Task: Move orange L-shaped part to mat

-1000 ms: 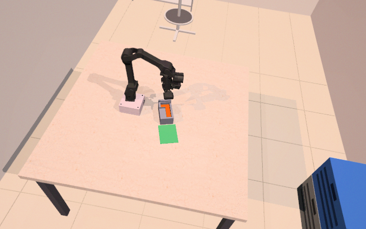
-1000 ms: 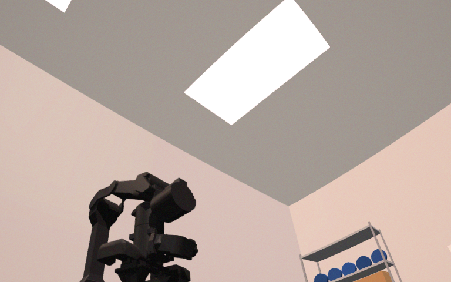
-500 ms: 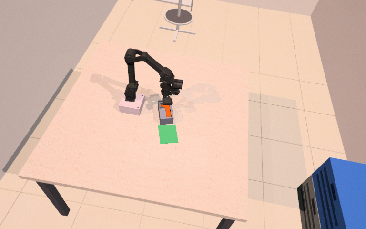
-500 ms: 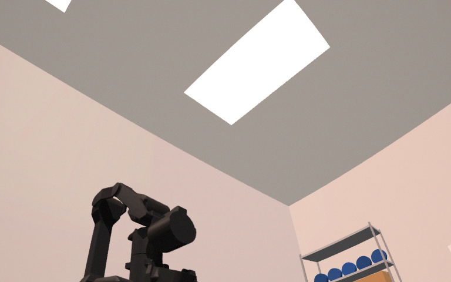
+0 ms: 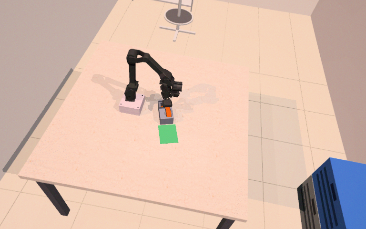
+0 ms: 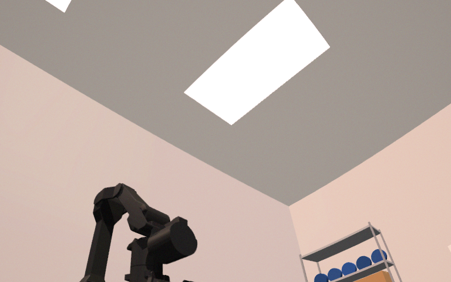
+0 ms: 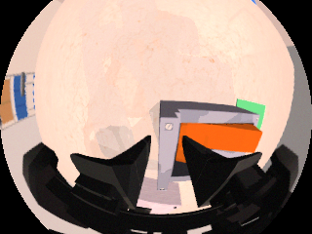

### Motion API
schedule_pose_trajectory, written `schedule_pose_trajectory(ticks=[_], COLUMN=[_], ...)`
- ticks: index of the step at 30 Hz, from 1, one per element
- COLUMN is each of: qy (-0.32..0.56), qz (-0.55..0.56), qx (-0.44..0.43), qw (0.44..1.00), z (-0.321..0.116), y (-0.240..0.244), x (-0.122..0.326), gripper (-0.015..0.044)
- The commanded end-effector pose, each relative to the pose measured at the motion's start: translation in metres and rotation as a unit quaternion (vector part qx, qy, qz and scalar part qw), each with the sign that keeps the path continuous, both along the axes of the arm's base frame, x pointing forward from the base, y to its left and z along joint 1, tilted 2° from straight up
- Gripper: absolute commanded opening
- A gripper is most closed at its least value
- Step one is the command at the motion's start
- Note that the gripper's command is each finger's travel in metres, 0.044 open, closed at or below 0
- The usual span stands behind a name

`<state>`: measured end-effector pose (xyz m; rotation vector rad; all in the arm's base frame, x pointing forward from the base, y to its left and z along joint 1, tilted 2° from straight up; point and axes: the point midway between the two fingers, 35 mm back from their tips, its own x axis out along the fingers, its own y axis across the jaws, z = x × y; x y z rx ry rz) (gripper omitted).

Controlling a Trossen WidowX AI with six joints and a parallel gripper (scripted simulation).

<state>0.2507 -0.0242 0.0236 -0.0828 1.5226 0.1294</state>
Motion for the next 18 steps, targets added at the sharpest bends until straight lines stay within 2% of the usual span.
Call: schedule_pose_trajectory(ticks=[1, 18], qy=[0.006, 0.006], qz=[-0.003, -0.003], qx=[-0.002, -0.002], qw=[1.0, 1.0], z=[-0.0099, -0.0172], y=[-0.0007, -0.0005], x=[-0.002, -0.0023], gripper=[0.018, 0.018])
